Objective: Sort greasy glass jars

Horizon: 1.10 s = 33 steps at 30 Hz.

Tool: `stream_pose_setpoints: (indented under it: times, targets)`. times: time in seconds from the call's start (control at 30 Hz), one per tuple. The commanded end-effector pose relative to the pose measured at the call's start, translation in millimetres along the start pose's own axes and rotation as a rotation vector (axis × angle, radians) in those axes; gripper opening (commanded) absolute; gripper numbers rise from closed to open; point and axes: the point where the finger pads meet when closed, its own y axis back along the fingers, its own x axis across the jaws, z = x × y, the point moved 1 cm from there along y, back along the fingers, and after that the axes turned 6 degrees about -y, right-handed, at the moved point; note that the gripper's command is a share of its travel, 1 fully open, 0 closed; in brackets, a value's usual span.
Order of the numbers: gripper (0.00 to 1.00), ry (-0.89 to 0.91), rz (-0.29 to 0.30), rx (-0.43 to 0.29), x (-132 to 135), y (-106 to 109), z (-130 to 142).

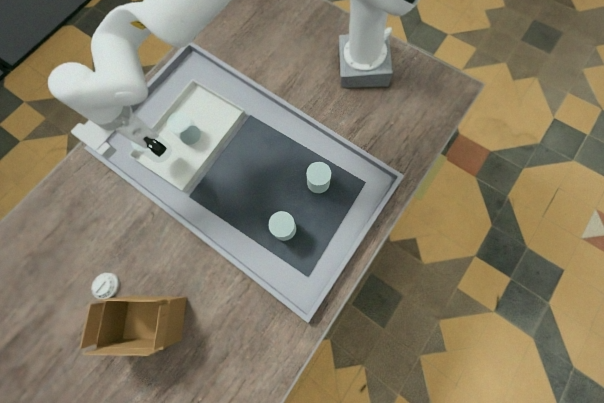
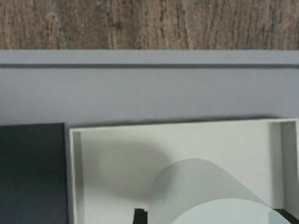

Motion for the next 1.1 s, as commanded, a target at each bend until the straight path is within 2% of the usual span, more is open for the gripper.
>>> stream_pose_setpoints:
  times: [0.0,0.37,1.07]
  targets:
    - [0.0,0.0,0.002,0.005,0.7,-8.8,-1.6]
    - [0.0,0.0,0.002,0.005,0.7,-37.6,-1.8]
    - [0.0,0.0,0.002,0.005,0.7,-52.1,-1.9]
